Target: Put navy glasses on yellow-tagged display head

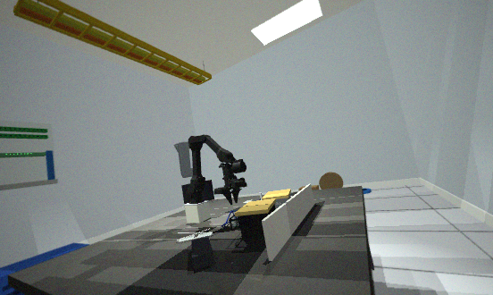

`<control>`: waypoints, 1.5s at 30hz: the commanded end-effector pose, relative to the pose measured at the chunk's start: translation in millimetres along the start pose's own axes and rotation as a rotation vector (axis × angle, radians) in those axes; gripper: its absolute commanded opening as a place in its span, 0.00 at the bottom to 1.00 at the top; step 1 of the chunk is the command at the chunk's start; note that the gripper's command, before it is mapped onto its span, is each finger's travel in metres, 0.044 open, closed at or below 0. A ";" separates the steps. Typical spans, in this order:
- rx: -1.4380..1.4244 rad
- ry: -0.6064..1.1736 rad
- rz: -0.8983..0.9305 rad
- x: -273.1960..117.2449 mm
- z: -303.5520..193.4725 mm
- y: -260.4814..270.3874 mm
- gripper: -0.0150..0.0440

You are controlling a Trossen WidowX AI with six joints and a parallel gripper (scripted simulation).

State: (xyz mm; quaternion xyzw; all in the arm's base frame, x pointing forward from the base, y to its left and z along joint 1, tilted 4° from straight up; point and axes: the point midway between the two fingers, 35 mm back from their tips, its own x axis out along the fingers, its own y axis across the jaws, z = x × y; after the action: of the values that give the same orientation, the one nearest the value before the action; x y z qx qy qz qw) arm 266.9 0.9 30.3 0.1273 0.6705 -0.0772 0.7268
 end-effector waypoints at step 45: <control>-0.003 0.007 -0.007 61.7 3.5 -0.1 0.46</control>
State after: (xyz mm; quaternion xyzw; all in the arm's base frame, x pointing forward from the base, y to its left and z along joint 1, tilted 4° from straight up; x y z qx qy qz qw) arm 276.4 3.6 -26.2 0.1243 0.6729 -0.0758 0.7253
